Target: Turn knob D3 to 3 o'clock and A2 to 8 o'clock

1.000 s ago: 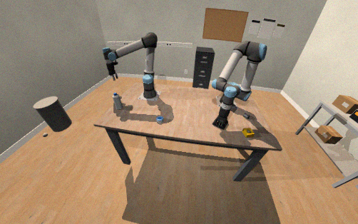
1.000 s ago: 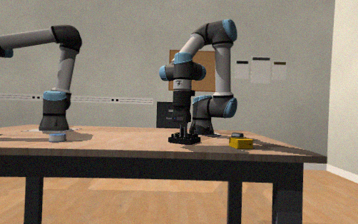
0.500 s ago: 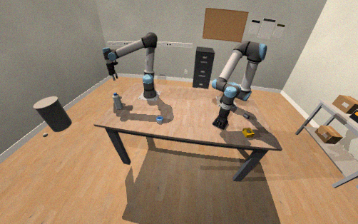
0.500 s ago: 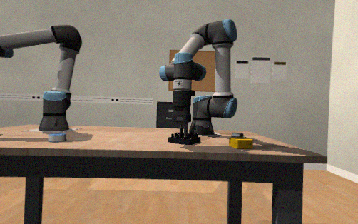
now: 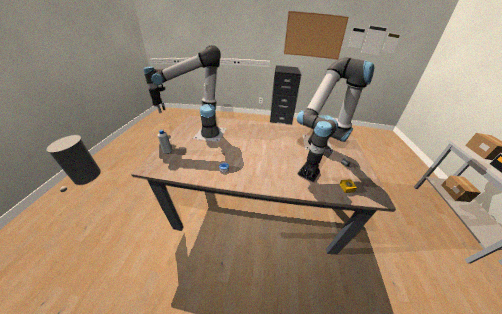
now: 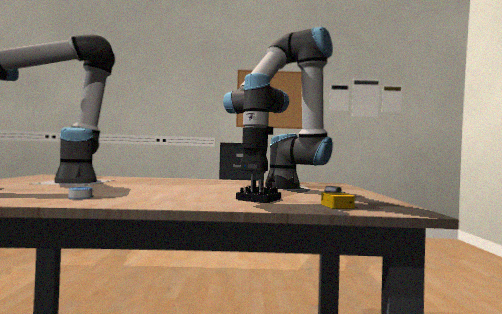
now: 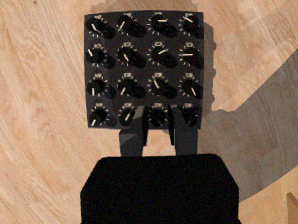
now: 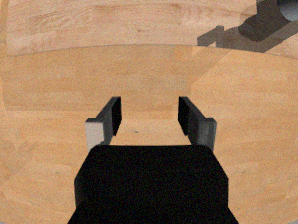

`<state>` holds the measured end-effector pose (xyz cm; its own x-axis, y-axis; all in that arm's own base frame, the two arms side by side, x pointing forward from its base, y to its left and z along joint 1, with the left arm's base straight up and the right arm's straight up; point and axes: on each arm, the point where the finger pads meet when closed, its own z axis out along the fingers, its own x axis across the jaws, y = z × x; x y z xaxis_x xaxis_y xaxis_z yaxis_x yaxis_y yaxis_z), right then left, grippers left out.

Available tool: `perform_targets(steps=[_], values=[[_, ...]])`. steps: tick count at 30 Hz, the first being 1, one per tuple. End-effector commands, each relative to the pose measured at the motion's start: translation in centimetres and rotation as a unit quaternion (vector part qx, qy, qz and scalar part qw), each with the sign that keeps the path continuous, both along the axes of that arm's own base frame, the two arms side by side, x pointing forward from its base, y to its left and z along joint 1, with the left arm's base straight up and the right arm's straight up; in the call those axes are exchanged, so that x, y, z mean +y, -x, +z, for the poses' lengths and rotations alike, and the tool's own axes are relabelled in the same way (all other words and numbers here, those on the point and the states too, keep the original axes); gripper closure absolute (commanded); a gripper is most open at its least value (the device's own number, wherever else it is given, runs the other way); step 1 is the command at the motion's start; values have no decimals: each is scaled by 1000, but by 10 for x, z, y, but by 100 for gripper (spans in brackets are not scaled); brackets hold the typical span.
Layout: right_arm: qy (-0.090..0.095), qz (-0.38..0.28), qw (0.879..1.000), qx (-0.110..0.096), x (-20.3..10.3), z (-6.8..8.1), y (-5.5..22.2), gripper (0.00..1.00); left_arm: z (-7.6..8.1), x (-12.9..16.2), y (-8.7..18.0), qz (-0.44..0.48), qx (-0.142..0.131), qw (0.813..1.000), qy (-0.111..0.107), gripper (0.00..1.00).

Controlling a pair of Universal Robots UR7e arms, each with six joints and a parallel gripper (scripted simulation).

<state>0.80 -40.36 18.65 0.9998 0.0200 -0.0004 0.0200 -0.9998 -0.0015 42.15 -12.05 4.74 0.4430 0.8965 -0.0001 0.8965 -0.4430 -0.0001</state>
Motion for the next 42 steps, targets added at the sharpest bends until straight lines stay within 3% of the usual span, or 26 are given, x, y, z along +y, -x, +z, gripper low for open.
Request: perform_targets(steps=[1, 4, 13, 42], values=[[1, 0, 1000, 0, 0, 0, 0, 0, 1, 0, 0, 0, -1, 1000, 0, 54], [1, 0, 1000, 0, 0, 0, 0, 0, 5, 0, 0, 0, -1, 1000, 0, 54], [1, 0, 1000, 0, 0, 0, 0, 0, 38, 0, 0, 0, -1, 1000, 0, 54], [1, 0, 1000, 0, 0, 0, 0, 0, 39, 2, 0, -44, -1, 999, 0, 54]])
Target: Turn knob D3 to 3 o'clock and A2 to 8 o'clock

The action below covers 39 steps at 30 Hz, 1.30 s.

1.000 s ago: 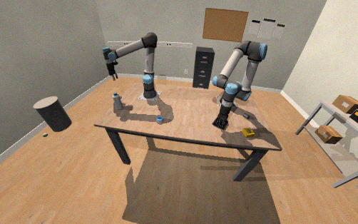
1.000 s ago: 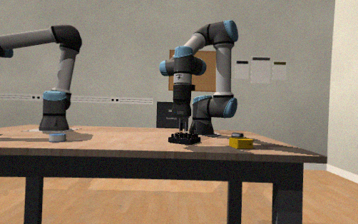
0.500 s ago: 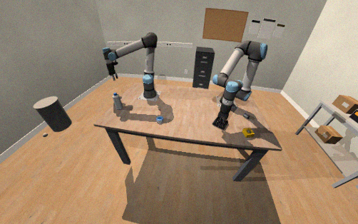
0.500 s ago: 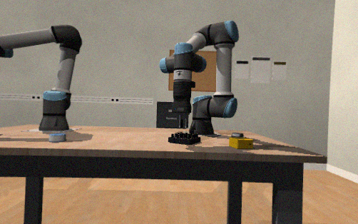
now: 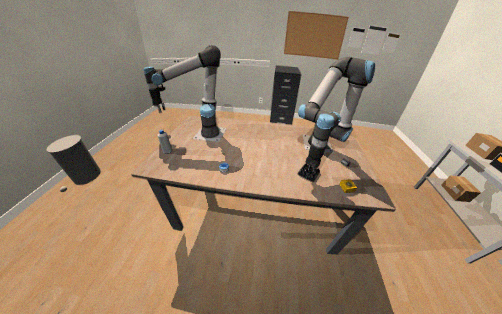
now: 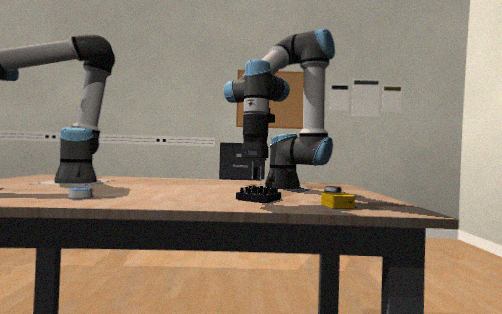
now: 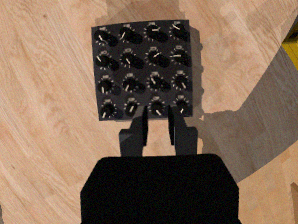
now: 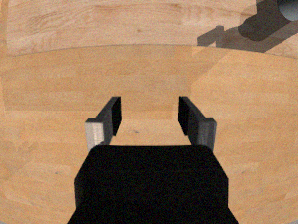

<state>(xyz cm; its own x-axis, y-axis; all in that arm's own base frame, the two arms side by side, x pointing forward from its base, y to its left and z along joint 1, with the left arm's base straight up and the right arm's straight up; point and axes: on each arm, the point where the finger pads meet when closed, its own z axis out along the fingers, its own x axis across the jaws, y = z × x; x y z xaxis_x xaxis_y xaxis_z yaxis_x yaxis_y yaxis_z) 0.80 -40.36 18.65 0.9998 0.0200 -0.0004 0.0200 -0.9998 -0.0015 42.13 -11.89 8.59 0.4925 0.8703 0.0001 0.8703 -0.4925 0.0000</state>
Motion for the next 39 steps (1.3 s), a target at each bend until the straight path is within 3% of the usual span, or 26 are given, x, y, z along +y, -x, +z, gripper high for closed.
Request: perform_targets(steps=[1, 13, 25, 39], values=[[1, 0, 1000, 0, 0, 0, 0, 0, 1, 1, 0, -22, -1, 1000, 0, 54], [1, 0, 1000, 0, 0, 0, 0, 0, 2, 6, 0, -113, -1, 994, 0, 54], [1, 0, 1000, 0, 0, 0, 0, 0, 4, 12, -2, -253, -1, 967, 0, 54], [1, 0, 1000, 0, 0, 0, 0, 0, 8, 19, -6, -473, -1, 881, 0, 54]])
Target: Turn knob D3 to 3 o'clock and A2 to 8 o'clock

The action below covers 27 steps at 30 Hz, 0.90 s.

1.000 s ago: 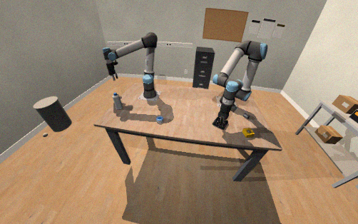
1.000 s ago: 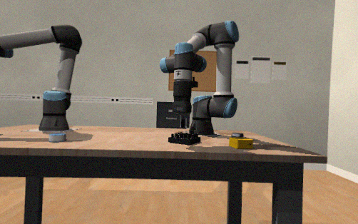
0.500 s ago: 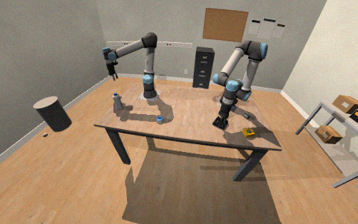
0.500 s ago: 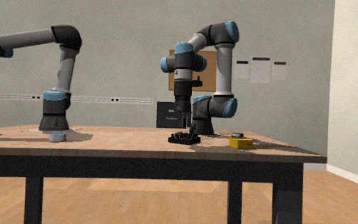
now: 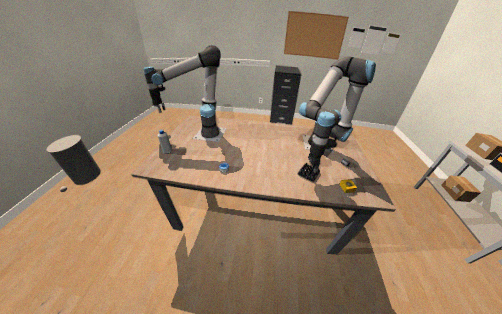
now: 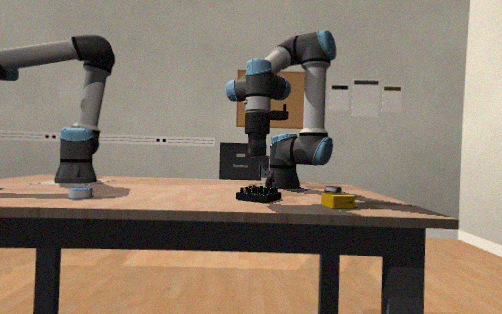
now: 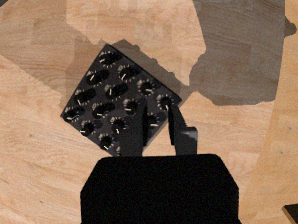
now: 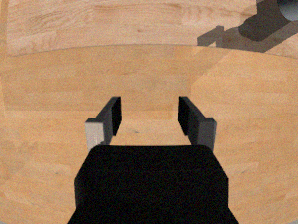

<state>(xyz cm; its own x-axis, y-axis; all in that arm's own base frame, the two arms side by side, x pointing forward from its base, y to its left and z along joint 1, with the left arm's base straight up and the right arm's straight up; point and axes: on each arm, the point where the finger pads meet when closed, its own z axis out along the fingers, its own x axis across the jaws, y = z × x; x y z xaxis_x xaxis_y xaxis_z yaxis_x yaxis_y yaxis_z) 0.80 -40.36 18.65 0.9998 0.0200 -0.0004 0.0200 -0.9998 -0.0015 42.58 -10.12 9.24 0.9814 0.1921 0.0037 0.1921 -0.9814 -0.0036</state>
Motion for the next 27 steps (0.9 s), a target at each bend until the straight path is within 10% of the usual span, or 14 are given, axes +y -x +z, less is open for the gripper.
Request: perform_targets(steps=[1, 20, 27], values=[[1, 0, 1000, 0, 0, 0, 0, 0, 1, 1, -2, -78, 1, 997, 2, 54], [1, 0, 1000, 0, 0, 0, 0, 0, 5, 2, -7, -332, 1, 943, 2, 54], [1, 0, 1000, 0, 0, 0, 0, 0, 6, 0, -8, -451, 2, 893, 1, 54]])
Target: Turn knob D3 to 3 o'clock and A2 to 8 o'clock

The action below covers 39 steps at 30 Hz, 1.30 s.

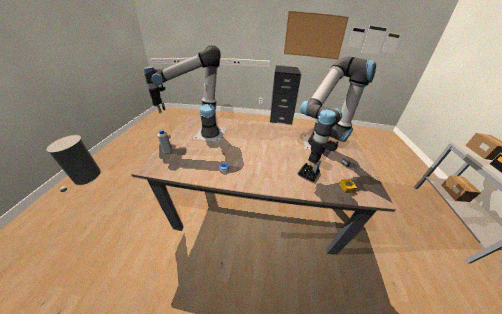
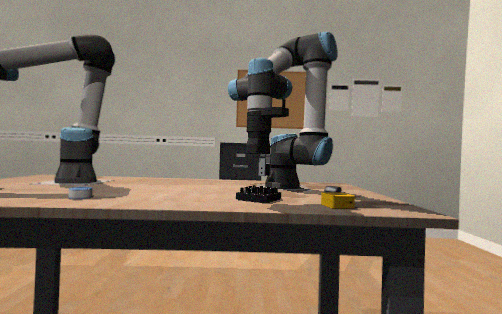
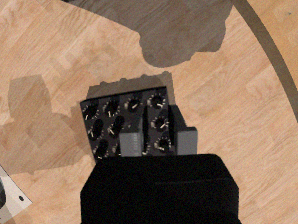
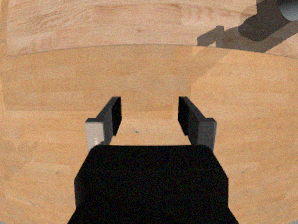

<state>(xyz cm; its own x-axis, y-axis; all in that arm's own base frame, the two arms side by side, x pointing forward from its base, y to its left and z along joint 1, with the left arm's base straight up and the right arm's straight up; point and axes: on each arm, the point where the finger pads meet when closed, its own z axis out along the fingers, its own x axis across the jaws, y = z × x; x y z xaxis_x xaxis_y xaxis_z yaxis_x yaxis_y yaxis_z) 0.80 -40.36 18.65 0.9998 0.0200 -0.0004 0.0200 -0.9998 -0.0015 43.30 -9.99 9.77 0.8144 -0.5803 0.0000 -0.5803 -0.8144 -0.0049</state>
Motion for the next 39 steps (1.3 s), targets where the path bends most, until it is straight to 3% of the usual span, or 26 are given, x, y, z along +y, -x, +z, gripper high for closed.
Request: perform_targets(steps=[1, 12, 25, 27, 39], values=[[1, 0, 1000, 0, 0, 0, 0, 0, 1, -1, -1, -78, 1, 997, 2, 54], [1, 0, 1000, 0, 0, 0, 0, 0, 3, -5, -1, -232, 1, 973, 2, 54], [1, 0, 1000, 0, 0, 0, 0, 0, 6, -13, 2, -436, 2, 900, 1, 54], [1, 0, 1000, 0, 0, 0, 0, 0, 6, -13, 2, -436, 2, 900, 1, 54], [1, 0, 1000, 0, 0, 0, 0, 0, 7, -18, 7, -569, 2, 822, 1, 54]])
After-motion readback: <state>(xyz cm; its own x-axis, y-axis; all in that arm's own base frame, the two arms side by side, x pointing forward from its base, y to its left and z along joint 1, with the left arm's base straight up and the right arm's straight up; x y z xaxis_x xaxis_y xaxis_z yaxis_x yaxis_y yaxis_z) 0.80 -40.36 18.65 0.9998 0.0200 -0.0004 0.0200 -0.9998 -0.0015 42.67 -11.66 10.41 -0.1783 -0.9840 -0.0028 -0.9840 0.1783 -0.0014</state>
